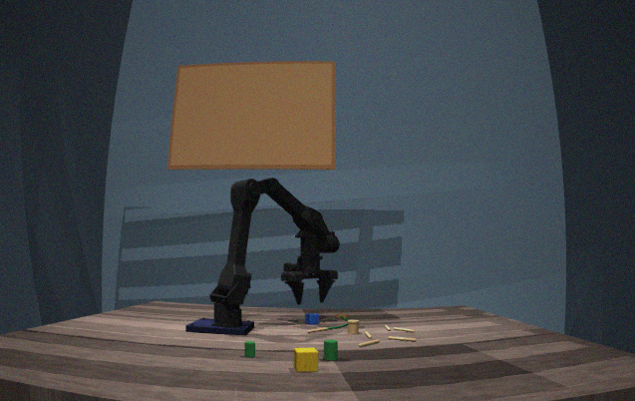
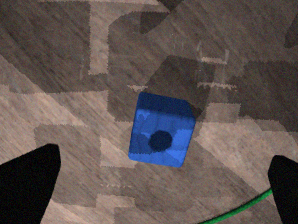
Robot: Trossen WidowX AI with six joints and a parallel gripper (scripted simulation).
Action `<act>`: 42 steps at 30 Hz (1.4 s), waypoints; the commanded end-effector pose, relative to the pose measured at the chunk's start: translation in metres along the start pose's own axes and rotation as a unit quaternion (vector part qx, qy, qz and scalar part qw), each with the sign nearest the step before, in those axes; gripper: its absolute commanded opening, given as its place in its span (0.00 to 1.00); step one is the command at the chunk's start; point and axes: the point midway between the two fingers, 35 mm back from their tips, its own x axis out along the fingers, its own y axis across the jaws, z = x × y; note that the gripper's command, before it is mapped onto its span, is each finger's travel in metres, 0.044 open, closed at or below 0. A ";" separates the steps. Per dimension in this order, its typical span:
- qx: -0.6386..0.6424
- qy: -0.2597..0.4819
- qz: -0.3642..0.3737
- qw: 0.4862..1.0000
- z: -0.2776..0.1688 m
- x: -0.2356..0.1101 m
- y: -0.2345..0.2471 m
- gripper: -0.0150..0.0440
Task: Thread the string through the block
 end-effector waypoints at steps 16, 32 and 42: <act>0.210 0.000 0.013 0.978 -0.002 0.001 0.004 1.00; 0.780 0.008 0.010 0.625 -0.006 -0.006 0.002 1.00; 0.914 0.010 0.007 0.405 -0.007 -0.009 0.002 1.00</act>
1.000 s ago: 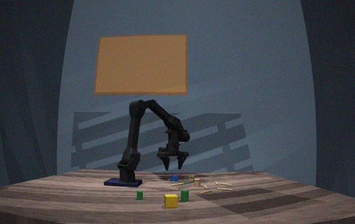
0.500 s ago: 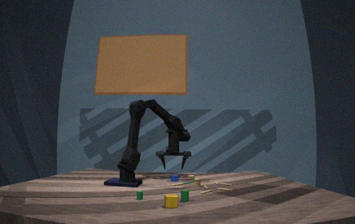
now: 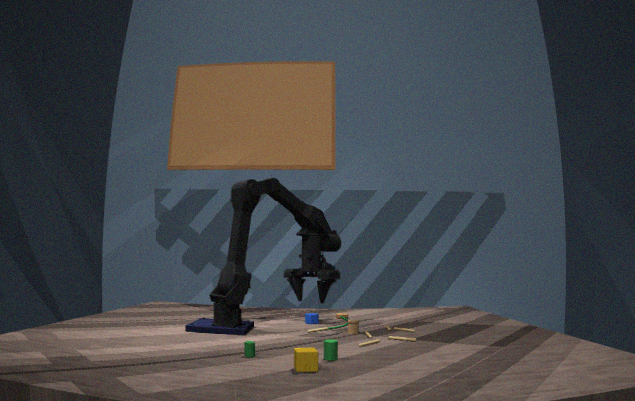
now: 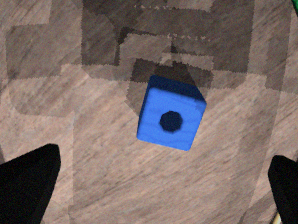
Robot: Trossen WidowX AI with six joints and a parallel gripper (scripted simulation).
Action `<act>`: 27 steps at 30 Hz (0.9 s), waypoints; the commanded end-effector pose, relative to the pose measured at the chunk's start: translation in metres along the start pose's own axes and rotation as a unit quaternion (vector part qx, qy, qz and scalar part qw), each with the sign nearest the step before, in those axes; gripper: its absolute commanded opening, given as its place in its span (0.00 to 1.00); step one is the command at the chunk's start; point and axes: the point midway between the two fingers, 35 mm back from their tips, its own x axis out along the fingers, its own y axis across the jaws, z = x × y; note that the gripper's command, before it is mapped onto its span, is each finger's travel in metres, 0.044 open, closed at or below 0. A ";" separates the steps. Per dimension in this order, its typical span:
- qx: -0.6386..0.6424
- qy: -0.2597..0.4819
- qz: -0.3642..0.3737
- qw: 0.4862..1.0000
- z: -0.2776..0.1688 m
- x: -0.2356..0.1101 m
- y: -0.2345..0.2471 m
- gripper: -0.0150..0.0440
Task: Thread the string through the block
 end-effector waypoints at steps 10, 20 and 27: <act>0.613 0.002 0.002 0.790 0.001 -0.008 -0.003 1.00; 0.775 0.002 0.001 0.631 0.001 -0.010 -0.004 1.00; 0.775 0.002 0.001 0.631 0.001 -0.010 -0.004 1.00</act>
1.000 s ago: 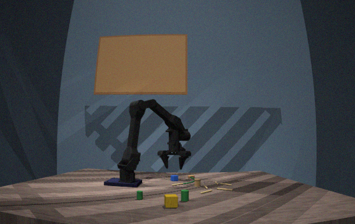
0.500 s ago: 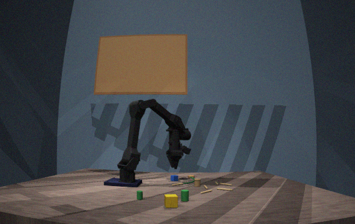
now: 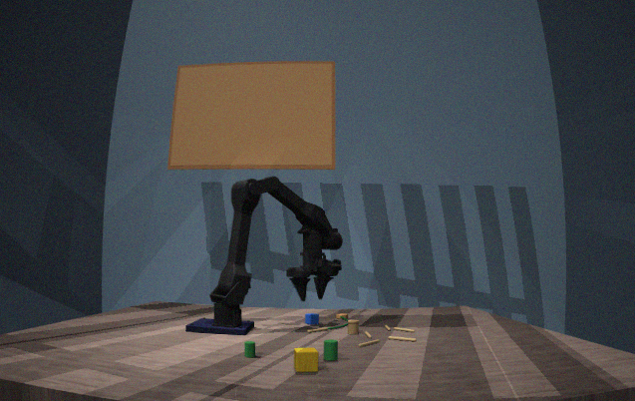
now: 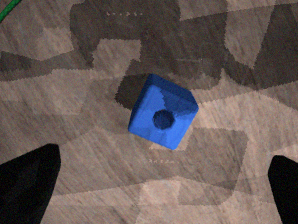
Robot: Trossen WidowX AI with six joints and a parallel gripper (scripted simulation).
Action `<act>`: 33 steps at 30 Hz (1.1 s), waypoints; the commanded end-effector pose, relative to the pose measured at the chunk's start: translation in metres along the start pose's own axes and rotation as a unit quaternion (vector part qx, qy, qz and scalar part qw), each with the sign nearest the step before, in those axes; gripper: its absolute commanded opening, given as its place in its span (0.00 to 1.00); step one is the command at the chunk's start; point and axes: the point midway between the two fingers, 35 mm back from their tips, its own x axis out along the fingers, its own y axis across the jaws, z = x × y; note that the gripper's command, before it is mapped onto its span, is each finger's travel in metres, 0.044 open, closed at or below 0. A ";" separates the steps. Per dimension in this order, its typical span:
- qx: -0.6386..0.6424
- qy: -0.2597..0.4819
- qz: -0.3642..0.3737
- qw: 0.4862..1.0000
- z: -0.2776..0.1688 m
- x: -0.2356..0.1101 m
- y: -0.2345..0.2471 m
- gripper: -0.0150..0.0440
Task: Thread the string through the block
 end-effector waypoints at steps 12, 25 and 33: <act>0.189 0.003 0.000 0.982 0.001 -0.003 0.000 1.00; 0.189 0.003 0.000 0.982 0.001 -0.003 0.000 0.66; 0.189 0.003 0.000 0.982 0.001 -0.002 0.000 0.66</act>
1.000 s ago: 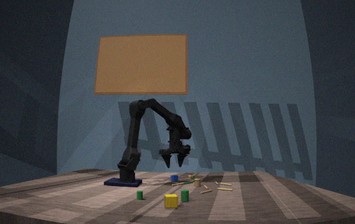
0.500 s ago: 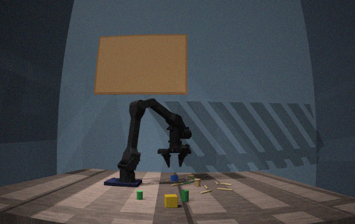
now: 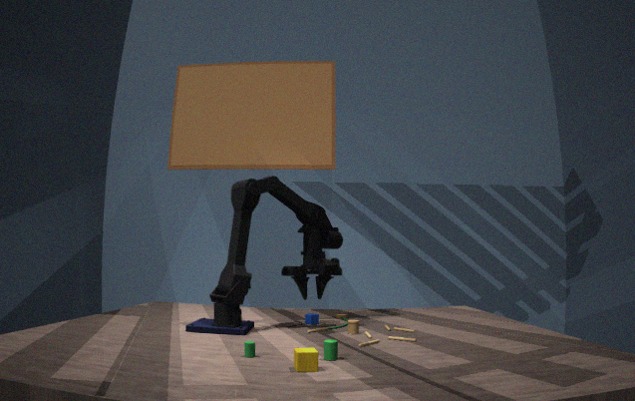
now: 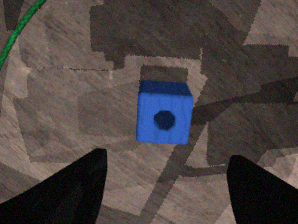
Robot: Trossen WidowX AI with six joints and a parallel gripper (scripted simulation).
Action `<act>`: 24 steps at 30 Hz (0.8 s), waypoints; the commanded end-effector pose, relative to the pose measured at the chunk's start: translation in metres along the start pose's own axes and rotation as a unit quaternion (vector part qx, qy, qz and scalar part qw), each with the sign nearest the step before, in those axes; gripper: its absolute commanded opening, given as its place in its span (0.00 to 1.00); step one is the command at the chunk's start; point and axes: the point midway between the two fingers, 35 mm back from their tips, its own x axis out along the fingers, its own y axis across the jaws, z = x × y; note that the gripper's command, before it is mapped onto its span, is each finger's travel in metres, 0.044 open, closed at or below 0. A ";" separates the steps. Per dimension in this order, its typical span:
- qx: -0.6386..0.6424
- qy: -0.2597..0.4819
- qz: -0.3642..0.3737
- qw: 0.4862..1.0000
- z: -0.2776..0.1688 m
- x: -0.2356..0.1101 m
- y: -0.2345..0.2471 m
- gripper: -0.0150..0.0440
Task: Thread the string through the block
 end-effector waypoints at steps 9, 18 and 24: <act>0.003 0.003 -0.001 1.000 -0.001 0.015 0.001 0.66; 0.003 0.003 -0.001 1.000 -0.001 0.030 0.001 0.66; 0.003 0.003 -0.001 1.000 -0.001 0.040 0.001 0.66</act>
